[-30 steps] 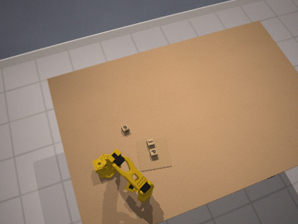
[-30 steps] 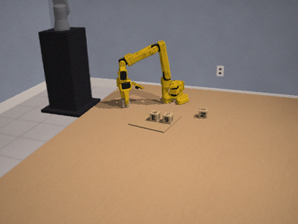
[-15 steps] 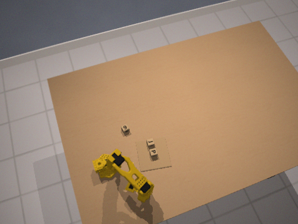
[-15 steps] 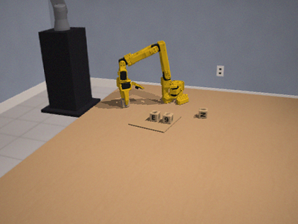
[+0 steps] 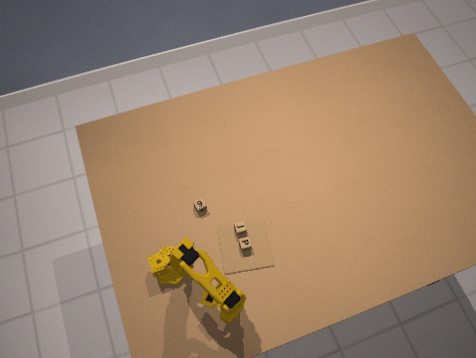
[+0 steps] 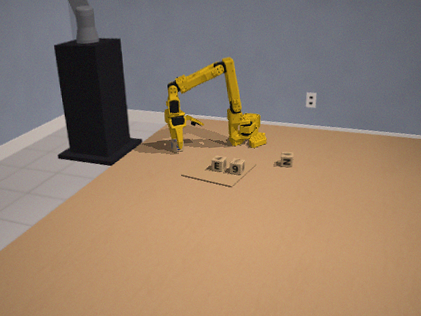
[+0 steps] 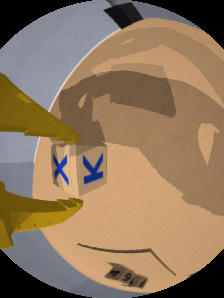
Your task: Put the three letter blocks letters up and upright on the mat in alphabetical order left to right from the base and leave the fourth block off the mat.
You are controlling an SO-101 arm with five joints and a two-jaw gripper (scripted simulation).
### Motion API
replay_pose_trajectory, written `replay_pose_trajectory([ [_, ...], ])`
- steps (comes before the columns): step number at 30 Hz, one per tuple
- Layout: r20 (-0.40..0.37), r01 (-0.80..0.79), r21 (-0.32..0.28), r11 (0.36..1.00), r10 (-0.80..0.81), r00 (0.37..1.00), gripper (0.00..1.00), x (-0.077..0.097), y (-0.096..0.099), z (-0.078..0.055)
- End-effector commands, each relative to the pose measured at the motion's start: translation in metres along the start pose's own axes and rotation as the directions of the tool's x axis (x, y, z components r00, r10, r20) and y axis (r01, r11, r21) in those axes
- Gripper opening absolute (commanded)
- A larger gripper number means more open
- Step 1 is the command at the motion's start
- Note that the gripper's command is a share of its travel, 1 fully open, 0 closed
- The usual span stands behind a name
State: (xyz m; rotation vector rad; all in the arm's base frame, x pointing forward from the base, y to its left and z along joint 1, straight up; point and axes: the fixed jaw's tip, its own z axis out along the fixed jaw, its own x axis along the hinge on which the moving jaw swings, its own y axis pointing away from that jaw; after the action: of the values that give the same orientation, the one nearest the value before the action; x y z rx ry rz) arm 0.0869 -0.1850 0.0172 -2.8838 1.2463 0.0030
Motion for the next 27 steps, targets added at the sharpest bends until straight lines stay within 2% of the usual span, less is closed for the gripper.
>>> replay_pose_trajectory([
  [1, -0.065, -0.001, -0.017, 1.000, 0.000, 0.998, 0.31, 0.009, 0.003, -0.011],
  [8, -0.065, -0.001, -0.017, 1.000, 0.000, 0.998, 0.35, 0.009, 0.003, -0.011],
  [18, -0.065, -0.001, -0.017, 1.000, 0.000, 0.998, 0.36, 0.009, 0.003, -0.012],
  [22, -0.065, -0.001, -0.017, 1.000, 0.000, 0.998, 0.36, 0.010, 0.003, -0.018],
  [27, -0.065, -0.001, -0.017, 1.000, 0.000, 0.998, 0.36, 0.010, 0.004, -0.033],
])
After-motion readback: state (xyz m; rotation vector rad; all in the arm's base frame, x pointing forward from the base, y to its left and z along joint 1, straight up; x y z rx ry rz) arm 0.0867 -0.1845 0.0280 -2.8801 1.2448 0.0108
